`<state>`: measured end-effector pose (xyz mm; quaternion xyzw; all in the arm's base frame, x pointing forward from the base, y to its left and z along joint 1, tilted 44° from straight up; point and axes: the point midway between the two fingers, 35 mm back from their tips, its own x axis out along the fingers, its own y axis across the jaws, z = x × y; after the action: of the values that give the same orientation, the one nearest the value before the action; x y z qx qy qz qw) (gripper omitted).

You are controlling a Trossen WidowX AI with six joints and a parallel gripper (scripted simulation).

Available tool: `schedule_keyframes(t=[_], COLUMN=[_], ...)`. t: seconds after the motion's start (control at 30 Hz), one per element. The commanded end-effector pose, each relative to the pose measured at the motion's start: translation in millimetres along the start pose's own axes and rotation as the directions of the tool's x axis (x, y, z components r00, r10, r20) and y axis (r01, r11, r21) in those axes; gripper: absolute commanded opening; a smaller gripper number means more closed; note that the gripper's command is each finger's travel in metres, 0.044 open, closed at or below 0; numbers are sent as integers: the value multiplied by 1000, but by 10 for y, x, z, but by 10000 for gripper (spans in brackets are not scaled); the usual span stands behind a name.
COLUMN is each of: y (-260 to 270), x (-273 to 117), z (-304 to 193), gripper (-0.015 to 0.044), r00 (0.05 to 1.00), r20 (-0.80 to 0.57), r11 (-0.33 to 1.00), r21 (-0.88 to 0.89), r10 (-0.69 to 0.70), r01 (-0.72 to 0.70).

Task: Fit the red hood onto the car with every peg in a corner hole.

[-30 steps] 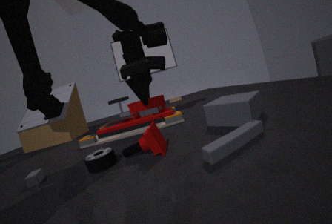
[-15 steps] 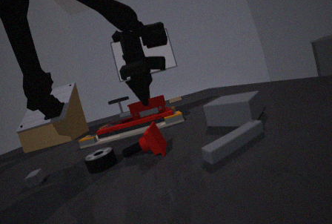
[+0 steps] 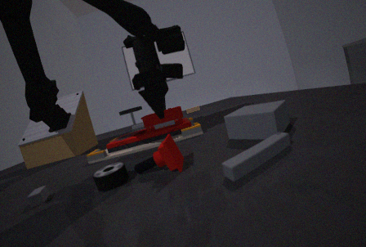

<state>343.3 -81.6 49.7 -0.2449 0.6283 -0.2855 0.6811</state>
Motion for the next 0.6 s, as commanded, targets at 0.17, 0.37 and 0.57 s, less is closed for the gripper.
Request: schedule_keyframes(t=[0.17,0.37,0.57], y=[-1,-1,-1], x=[41,65,89], z=[-3,-4,-4], gripper=[0,0,0], r00=[1000,1000,1000], r20=[0,0,0], r11=[1000,1000,1000], r21=[-7,-7,-7], r10=[-4,-4,-4], r01=[4,4,4])
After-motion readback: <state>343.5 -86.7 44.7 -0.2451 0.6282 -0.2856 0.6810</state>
